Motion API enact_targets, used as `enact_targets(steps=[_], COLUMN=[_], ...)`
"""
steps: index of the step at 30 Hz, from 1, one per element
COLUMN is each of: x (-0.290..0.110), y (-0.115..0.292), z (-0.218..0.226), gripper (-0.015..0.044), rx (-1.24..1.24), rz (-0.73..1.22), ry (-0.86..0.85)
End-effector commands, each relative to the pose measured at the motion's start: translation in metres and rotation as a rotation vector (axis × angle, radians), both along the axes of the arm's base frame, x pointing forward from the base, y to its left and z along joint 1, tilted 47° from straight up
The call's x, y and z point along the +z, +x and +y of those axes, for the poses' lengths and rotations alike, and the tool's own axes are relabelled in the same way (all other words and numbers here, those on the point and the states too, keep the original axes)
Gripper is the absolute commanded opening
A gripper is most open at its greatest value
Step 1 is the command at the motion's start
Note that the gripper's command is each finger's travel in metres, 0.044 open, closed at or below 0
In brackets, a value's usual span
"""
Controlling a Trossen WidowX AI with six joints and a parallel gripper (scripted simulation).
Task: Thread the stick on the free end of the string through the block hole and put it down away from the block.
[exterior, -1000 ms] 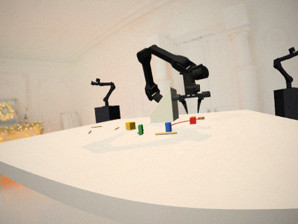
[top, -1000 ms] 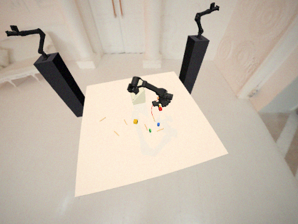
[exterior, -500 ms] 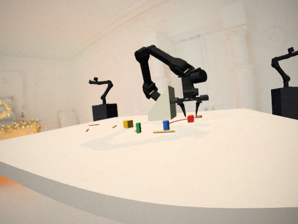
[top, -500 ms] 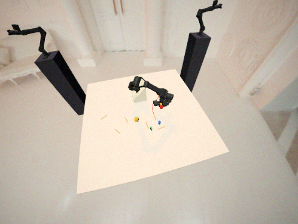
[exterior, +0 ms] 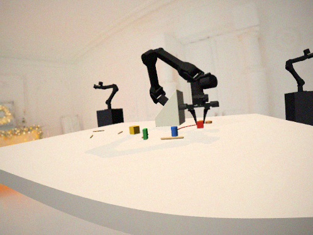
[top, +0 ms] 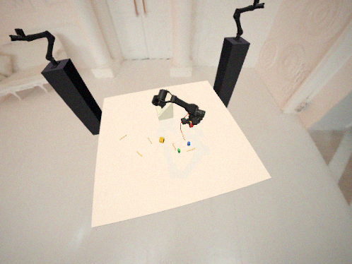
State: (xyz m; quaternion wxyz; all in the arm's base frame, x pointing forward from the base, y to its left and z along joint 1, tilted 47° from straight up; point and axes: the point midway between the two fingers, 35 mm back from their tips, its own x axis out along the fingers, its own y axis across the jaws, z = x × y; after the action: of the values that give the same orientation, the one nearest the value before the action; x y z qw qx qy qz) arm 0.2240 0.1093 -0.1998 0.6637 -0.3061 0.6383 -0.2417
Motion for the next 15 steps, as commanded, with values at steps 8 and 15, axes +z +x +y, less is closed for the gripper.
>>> enact_targets(steps=[8, 15], x=[0.0001, 0.0025], y=[0.0003, 0.0], z=[0.0003, 0.0029], gripper=[0.0, 0.0], rx=[0.0, 0.0], rz=[-0.001, 0.0], ry=[0.001, 0.001])
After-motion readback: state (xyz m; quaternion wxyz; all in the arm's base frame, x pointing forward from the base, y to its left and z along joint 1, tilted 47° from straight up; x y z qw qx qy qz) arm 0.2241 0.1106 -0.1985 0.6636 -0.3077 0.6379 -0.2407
